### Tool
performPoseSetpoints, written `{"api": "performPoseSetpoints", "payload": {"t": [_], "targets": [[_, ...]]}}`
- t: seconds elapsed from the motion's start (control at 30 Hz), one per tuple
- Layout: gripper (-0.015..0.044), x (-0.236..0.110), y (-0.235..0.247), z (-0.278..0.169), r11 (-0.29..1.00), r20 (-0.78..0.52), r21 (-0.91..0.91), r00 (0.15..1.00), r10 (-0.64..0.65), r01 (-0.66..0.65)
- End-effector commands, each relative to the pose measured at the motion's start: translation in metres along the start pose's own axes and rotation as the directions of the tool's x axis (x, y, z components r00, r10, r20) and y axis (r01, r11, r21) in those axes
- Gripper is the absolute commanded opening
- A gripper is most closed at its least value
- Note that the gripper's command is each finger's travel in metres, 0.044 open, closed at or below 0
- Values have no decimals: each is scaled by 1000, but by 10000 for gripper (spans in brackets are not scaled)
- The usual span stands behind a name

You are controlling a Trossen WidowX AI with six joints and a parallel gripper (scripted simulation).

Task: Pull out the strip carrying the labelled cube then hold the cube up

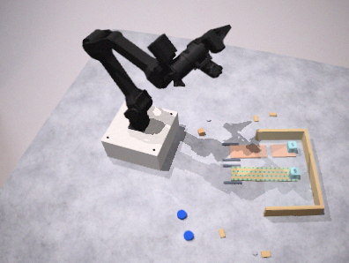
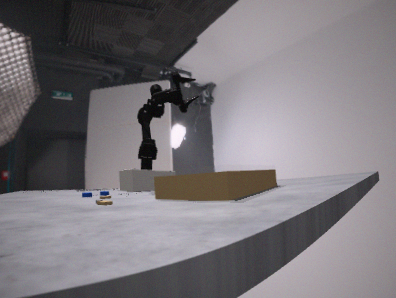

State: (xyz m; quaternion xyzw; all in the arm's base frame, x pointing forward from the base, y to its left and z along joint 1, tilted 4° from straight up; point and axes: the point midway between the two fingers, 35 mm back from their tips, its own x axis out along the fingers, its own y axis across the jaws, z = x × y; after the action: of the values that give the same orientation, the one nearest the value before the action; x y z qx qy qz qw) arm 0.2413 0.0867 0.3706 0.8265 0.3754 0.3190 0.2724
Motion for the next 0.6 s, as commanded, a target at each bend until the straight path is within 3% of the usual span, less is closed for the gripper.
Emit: {"api": "performPoseSetpoints", "payload": {"t": [0.0,0.17,0.27,0.43,0.57], "targets": [[400,0,1,1,1000,4,-10,1000,5,-5],[400,-3,13,35,956,130,-283,985,116,-75],[400,-8,18,61,884,237,-465,956,174,-45],[400,-23,17,105,706,435,-690,871,229,159],[400,-36,12,131,573,553,-743,799,236,345]]}}
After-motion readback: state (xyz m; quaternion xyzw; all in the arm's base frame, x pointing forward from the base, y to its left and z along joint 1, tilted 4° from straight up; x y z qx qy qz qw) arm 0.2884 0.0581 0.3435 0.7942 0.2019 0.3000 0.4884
